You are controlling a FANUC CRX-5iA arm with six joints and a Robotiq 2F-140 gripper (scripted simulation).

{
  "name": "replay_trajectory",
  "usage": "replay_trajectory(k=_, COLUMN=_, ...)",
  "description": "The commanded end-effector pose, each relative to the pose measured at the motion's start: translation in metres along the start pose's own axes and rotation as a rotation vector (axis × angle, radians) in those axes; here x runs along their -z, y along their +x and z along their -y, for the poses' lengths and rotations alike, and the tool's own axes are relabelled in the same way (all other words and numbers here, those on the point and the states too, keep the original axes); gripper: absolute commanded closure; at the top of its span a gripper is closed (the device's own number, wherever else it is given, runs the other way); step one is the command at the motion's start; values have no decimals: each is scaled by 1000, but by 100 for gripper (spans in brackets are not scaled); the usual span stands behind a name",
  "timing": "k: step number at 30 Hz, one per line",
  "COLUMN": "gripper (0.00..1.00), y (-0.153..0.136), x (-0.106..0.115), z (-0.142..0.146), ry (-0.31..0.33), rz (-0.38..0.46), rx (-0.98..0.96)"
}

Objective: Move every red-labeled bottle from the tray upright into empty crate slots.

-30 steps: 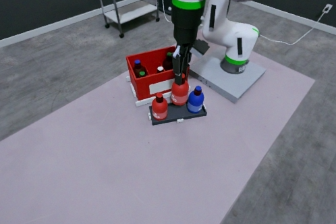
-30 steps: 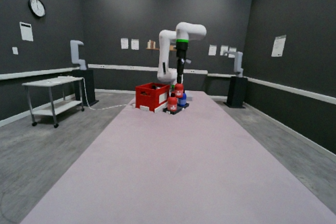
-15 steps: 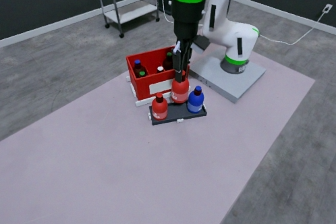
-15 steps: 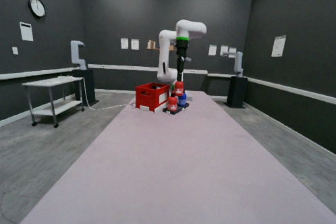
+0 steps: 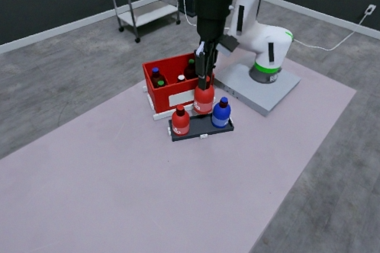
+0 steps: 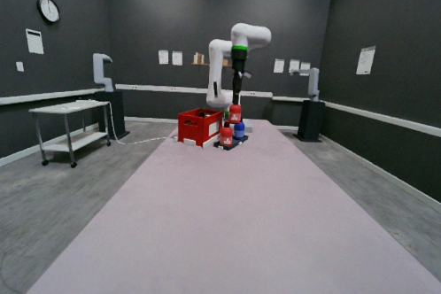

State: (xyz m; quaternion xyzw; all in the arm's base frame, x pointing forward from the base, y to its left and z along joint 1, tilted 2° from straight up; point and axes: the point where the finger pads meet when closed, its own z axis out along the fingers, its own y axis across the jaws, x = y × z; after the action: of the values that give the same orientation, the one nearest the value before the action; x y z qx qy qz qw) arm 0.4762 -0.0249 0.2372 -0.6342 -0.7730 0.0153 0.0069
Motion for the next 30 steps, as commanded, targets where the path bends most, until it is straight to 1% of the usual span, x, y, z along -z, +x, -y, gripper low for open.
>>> replay_trajectory(k=1, gripper=90, y=0, x=4, z=0, ry=-2, rz=1, rx=0)
replay_trajectory(k=30, gripper=90, y=-1, x=28, z=0, ry=-2, rz=1, rx=0)
